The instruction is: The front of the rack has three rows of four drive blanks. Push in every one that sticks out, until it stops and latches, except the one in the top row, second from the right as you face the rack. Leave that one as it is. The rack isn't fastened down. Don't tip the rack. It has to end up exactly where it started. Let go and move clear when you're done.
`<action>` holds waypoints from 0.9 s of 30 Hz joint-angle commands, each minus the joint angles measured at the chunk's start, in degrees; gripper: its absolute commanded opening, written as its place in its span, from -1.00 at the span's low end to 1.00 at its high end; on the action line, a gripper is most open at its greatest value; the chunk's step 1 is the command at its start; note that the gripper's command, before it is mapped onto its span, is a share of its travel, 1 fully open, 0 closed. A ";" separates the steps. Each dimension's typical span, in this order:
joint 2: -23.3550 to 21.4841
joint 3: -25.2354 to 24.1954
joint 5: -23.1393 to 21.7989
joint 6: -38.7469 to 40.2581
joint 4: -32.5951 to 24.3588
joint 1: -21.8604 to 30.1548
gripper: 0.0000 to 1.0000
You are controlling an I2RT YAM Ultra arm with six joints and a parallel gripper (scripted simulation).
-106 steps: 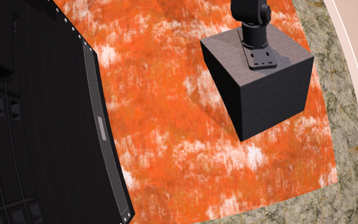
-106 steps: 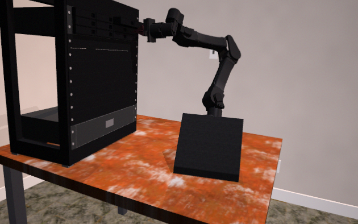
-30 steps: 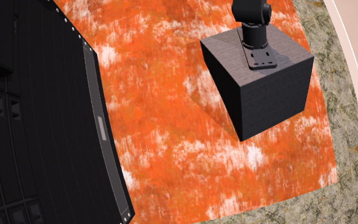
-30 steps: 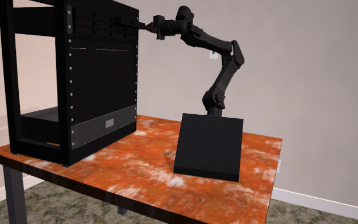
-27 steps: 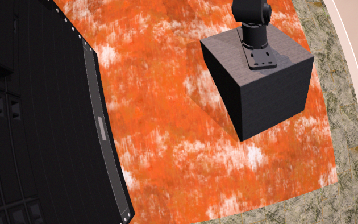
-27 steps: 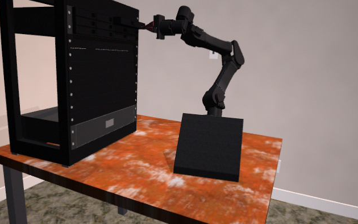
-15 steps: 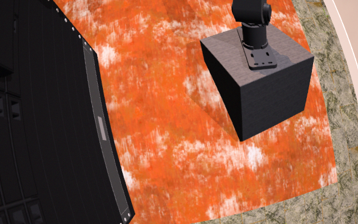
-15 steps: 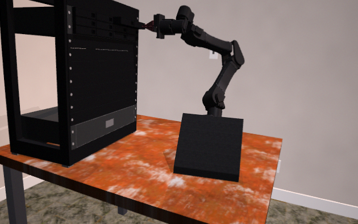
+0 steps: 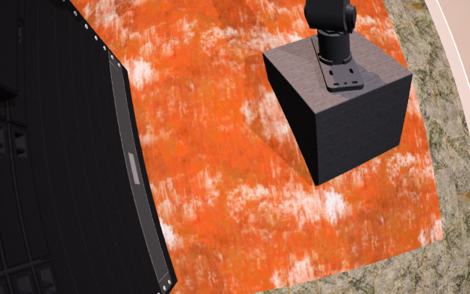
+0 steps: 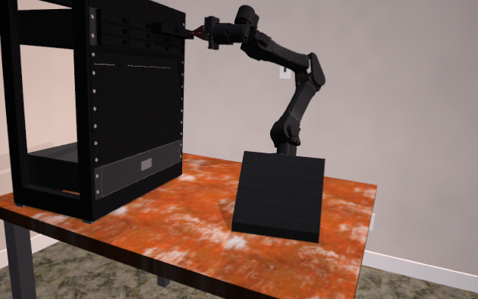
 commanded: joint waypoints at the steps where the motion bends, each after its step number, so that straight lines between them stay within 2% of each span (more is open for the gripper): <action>1: -1.32 1.92 -0.24 -0.40 -0.90 0.96 -1.00; 8: -1.03 2.00 -0.63 -0.35 -0.91 0.84 -1.00; 10: 1.21 2.37 -1.19 -0.03 -0.97 -0.87 -1.00; 13: 1.81 2.96 -2.19 0.32 -1.09 -1.89 -1.00; 21: 1.34 3.12 -2.35 0.17 -0.97 -1.81 -1.00; 27: 2.60 3.64 -2.85 0.35 -0.56 -2.55 -1.00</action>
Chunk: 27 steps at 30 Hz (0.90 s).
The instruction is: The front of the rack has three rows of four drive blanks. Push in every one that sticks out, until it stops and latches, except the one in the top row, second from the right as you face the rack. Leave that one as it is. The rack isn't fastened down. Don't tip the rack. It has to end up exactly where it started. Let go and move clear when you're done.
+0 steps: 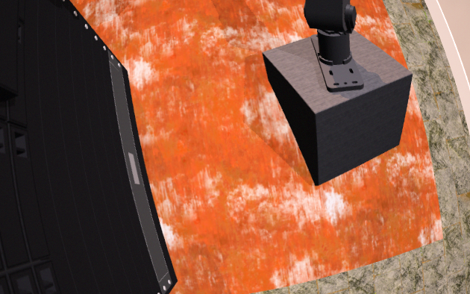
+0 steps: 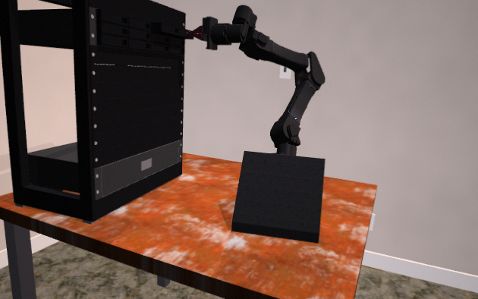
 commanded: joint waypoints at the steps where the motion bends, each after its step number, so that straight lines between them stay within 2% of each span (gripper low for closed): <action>1: 2.08 2.87 -2.36 0.16 0.24 -1.29 -1.00; 27: 4.73 5.15 -4.04 0.29 1.22 -2.99 -1.00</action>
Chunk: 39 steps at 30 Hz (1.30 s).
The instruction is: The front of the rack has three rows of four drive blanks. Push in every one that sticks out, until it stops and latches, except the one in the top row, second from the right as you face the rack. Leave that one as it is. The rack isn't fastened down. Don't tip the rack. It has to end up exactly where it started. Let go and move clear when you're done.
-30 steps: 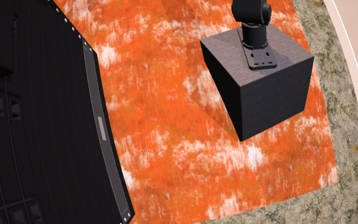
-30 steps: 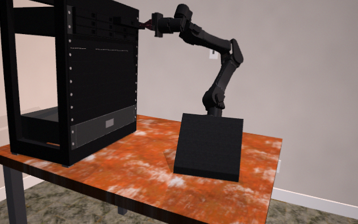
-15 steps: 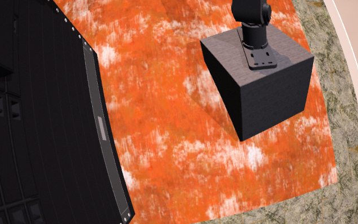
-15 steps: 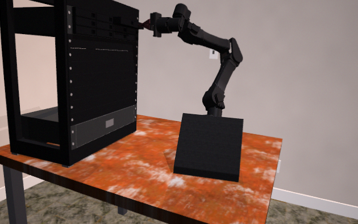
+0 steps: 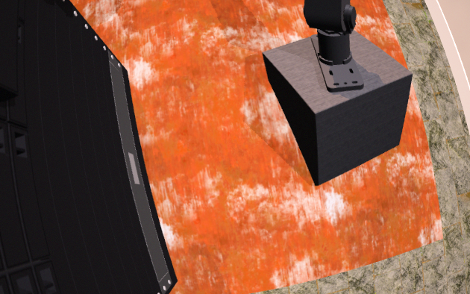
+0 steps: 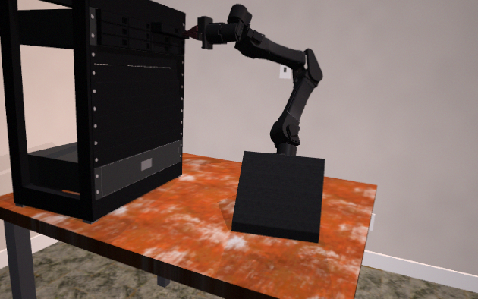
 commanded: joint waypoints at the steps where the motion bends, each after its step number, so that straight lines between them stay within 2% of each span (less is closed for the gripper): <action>1: 1.58 2.37 -2.80 -0.04 1.39 -0.76 -1.00; 39: 2.75 3.40 -3.25 0.04 1.48 -1.23 -1.00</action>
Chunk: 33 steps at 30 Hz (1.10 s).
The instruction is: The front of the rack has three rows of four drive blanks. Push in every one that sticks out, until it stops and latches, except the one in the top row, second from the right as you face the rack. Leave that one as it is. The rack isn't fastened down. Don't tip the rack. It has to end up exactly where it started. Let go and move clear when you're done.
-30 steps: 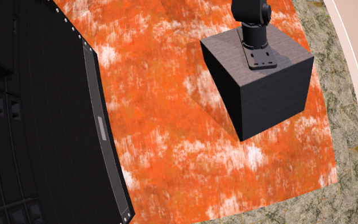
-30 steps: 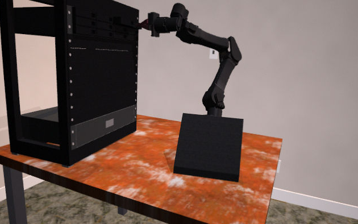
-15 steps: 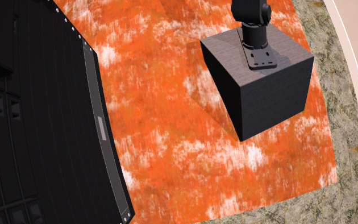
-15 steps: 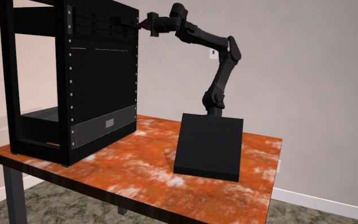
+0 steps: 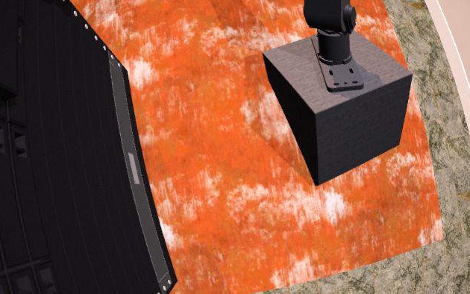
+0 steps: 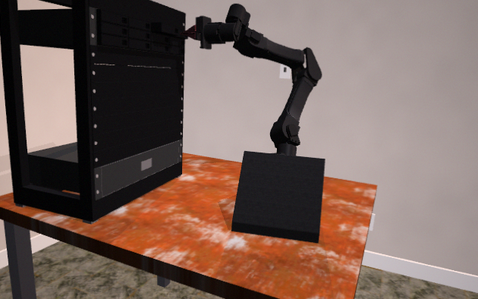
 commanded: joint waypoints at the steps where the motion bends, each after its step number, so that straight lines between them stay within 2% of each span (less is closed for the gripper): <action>1: 1.63 2.42 -3.17 -0.03 1.48 -0.64 -1.00; 33: 2.40 3.12 -3.26 0.00 1.54 -0.54 -1.00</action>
